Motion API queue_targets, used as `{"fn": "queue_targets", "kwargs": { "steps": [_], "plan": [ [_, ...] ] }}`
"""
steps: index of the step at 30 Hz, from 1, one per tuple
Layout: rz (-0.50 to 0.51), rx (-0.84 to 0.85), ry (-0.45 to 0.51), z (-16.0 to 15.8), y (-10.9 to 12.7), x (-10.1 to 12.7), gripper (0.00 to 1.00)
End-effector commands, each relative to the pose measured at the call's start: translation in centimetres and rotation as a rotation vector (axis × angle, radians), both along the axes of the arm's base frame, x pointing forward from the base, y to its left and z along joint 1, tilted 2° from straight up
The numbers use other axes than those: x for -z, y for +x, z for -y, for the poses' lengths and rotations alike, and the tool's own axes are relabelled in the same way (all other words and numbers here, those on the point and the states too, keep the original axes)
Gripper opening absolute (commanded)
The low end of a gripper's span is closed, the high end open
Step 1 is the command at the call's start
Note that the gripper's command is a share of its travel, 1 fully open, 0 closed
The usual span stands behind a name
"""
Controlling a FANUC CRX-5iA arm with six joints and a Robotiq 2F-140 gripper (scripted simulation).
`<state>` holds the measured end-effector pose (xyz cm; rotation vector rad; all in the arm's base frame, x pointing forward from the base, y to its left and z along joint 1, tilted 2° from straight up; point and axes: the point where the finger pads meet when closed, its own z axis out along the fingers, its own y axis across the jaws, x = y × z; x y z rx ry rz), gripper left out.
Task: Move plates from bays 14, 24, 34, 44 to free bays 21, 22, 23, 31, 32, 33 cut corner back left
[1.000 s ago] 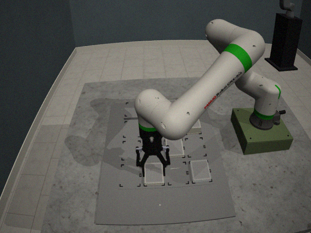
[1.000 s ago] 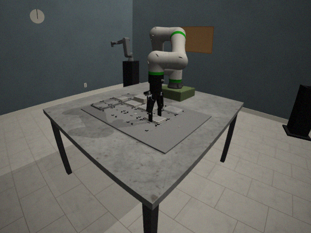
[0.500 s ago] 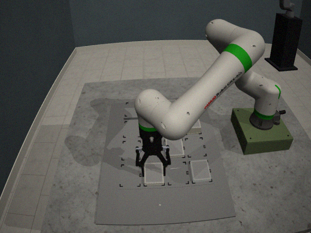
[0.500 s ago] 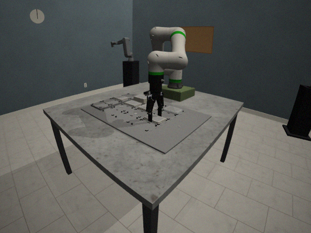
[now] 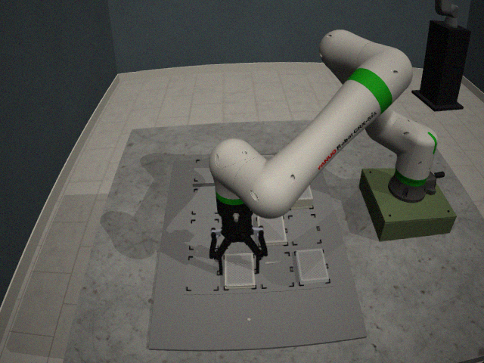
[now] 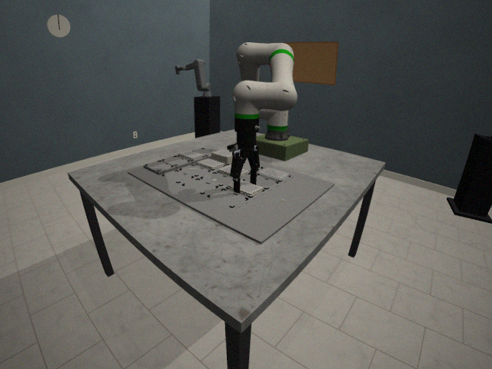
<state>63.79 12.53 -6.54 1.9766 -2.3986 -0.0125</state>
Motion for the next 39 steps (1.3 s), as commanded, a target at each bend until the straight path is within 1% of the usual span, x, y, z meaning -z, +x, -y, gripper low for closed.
{"fn": "queue_targets", "kwargs": {
  "steps": [1,13,39],
  "plan": [
    [0.003,0.000,0.000,0.0,0.1,-0.1,0.70],
    [0.003,0.000,0.000,0.0,0.1,-0.3,0.70],
    [0.003,0.000,0.000,-0.1,0.2,-3.5,0.70]
  ]
}}
